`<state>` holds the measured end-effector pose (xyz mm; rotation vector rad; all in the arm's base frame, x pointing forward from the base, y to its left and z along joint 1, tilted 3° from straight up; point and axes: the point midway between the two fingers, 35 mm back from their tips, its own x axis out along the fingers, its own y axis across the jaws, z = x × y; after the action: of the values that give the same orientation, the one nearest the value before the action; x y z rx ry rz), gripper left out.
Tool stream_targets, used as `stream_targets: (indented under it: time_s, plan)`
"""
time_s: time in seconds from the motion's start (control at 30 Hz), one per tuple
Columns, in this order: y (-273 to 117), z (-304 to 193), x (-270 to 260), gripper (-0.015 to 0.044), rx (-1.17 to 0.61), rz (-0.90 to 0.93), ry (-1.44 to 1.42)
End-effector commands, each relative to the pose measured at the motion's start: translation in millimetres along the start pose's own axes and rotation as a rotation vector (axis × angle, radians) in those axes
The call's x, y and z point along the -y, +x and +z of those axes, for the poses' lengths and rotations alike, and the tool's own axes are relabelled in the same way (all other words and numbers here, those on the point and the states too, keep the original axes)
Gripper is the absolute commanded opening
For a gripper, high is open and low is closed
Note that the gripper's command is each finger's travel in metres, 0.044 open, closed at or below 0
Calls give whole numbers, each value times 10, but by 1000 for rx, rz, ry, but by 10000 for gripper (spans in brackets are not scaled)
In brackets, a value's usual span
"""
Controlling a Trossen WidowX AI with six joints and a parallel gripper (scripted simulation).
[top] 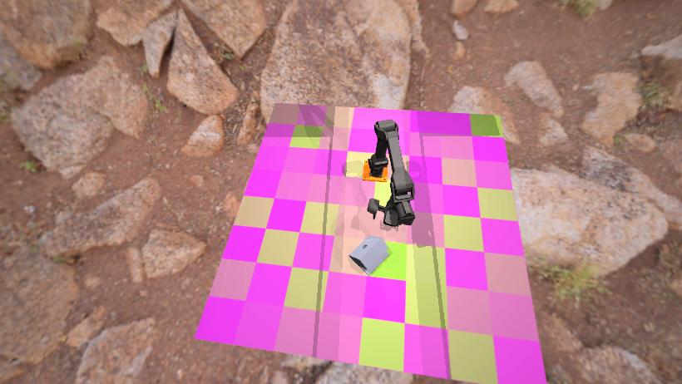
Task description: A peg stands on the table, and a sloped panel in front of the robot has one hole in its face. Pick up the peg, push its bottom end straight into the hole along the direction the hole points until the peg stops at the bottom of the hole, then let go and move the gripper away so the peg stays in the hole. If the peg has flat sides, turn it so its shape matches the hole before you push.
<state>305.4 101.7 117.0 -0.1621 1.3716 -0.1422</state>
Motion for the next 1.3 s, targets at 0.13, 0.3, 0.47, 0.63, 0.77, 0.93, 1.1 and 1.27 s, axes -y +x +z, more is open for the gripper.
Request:
stream_targets:
  time_s: [0.13, 0.3, 0.47, 0.63, 0.77, 0.93, 1.1, 1.27]
  plan:
    - [-158, -299, -395, 440, -65, 126, -316]
    - [-258, -480, -604, 440, -97, 199, -491]
    - [-362, -664, -790, 440, -123, 271, -657]
    - [-393, -711, -846, 440, -130, 291, -702]
    - [-390, -711, -846, 440, -130, 291, -702]
    - [-340, -718, -861, 440, -130, 291, -702]
    - [-262, -730, -884, 440, -130, 291, -702]
    - [-184, -744, -904, 440, -130, 291, -702]
